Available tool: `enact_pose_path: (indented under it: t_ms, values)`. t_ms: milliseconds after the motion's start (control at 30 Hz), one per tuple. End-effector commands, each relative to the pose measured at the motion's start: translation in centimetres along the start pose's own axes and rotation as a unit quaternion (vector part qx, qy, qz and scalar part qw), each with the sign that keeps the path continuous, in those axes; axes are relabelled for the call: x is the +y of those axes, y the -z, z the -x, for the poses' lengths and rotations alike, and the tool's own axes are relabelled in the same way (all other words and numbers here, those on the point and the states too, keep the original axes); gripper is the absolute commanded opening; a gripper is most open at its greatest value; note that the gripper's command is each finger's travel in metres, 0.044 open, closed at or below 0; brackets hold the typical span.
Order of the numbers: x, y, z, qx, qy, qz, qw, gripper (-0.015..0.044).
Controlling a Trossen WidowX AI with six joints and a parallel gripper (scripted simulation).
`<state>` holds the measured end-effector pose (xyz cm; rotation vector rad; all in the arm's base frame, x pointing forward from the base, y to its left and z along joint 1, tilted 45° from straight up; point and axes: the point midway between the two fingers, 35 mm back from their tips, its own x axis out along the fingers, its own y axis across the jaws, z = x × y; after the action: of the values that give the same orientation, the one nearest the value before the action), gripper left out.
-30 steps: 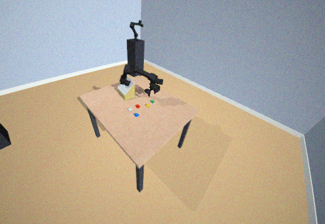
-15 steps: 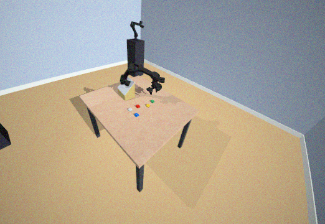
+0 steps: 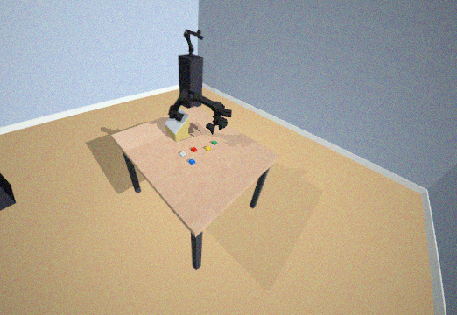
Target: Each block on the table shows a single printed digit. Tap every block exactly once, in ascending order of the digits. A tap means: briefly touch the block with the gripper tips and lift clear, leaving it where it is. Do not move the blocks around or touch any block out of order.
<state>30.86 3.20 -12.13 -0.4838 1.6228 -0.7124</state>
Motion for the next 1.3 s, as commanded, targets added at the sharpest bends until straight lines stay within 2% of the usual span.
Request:
enact_pose_path:
  t_ms: [0,233,433,1267]
  values:
    - [-6.2,-3.1,0.7,-0.006,-0.011,-0.007,1.000,0.0400]
    - [-17.0,-5.1,0.7,-0.008,-0.009,-0.008,1.000,0.0400]
    - [-26.8,-3.9,0.2,-0.002,0.011,-0.011,1.000,0.0400]
    - [-27.2,-3.8,0.2,-0.001,0.012,-0.011,1.000,0.0400]
